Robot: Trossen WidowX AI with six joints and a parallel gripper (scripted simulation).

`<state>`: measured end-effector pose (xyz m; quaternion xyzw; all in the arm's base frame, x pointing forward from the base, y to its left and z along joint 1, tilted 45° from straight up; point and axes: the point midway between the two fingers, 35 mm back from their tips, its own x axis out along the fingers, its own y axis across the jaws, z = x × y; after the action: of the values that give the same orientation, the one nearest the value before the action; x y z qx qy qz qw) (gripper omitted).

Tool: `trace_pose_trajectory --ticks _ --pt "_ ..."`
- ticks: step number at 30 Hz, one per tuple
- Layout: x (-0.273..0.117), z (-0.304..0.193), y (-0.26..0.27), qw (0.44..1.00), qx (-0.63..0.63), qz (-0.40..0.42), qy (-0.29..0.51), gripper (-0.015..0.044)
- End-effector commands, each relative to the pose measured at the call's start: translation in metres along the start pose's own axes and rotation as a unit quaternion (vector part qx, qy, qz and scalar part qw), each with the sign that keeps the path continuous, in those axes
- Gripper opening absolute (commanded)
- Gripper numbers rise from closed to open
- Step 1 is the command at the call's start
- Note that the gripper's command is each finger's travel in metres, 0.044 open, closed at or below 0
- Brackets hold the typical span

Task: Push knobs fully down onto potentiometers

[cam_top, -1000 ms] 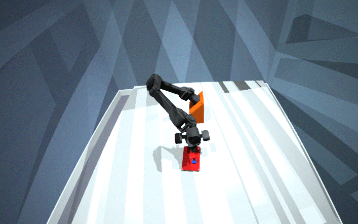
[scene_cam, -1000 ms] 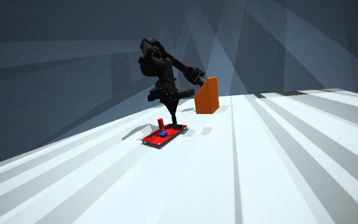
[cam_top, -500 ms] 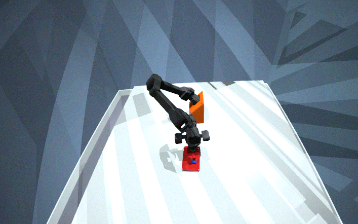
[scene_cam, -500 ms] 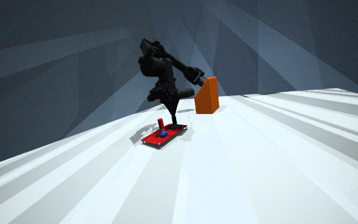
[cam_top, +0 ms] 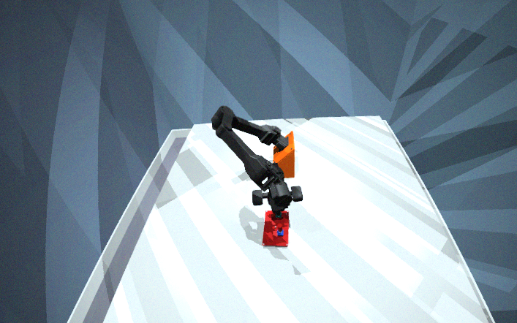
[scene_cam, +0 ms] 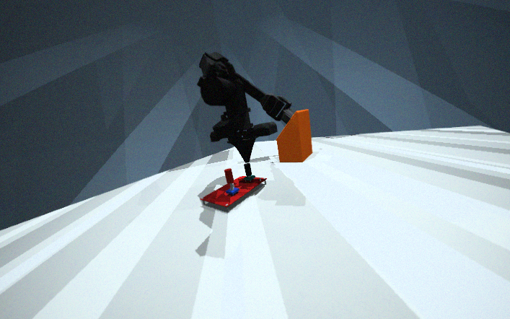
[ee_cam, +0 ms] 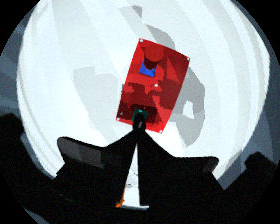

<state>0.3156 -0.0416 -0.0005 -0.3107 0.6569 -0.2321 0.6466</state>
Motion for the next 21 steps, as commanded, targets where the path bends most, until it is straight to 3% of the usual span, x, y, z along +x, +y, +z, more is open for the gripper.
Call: trace_pose_trajectory --ticks 1,4,12,17,20,21 --pt "-0.008 0.003 0.0 1.0 0.005 0.002 -0.005 0.0" --pt "-0.011 0.003 0.0 1.0 0.005 0.002 -0.005 0.0" --pt "-0.006 0.0 0.0 1.0 0.0 0.0 -0.001 0.021" --pt "-0.019 0.013 0.014 0.999 0.027 0.012 -0.038 0.0079" --pt "-0.021 0.016 0.014 0.999 -0.019 0.01 -0.038 0.0" --pt "-0.021 0.016 0.014 0.999 -0.036 0.009 -0.038 0.0"
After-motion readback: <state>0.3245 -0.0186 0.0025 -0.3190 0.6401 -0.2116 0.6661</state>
